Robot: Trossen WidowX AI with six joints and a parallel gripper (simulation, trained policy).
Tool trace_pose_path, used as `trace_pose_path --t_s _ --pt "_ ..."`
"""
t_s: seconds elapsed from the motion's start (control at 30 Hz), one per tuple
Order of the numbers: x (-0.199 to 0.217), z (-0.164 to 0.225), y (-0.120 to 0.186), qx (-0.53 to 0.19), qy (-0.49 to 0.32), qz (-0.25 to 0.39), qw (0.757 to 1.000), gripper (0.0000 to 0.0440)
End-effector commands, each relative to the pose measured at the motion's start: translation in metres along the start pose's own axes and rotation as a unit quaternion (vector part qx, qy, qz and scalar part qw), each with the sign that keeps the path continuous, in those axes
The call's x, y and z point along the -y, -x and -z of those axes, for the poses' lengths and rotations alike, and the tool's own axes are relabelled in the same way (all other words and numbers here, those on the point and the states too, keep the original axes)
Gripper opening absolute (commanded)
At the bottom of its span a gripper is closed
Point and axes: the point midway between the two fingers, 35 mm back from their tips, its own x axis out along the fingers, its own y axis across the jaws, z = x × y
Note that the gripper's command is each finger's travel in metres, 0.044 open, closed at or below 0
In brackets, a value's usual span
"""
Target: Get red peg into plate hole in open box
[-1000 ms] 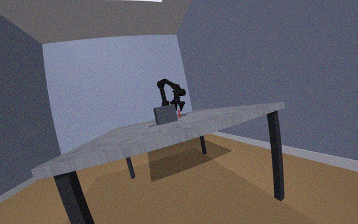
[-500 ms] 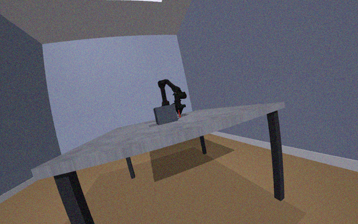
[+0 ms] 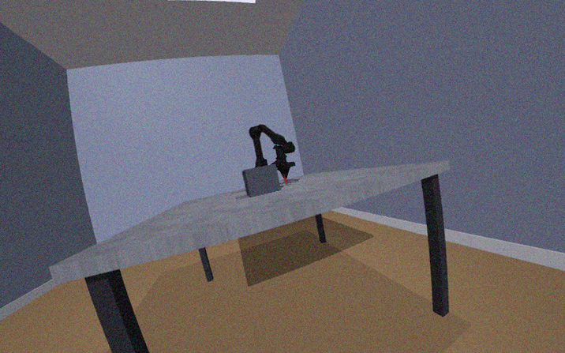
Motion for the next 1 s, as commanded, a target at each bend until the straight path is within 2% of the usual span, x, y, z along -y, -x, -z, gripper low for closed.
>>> trace_pose_path --t_s 0.0,0.43,0.77,0.97 --pt "-0.008 0.003 0.014 -0.012 0.001 -0.024 1.000 0.0000" --pt "-0.028 -0.003 0.073 -0.019 0.018 -0.101 0.995 0.0000" --pt "-0.036 -0.027 0.120 0.009 0.026 -0.147 0.989 0.0000" --pt "-0.038 -0.047 0.139 0.034 0.022 -0.158 0.987 0.0000"
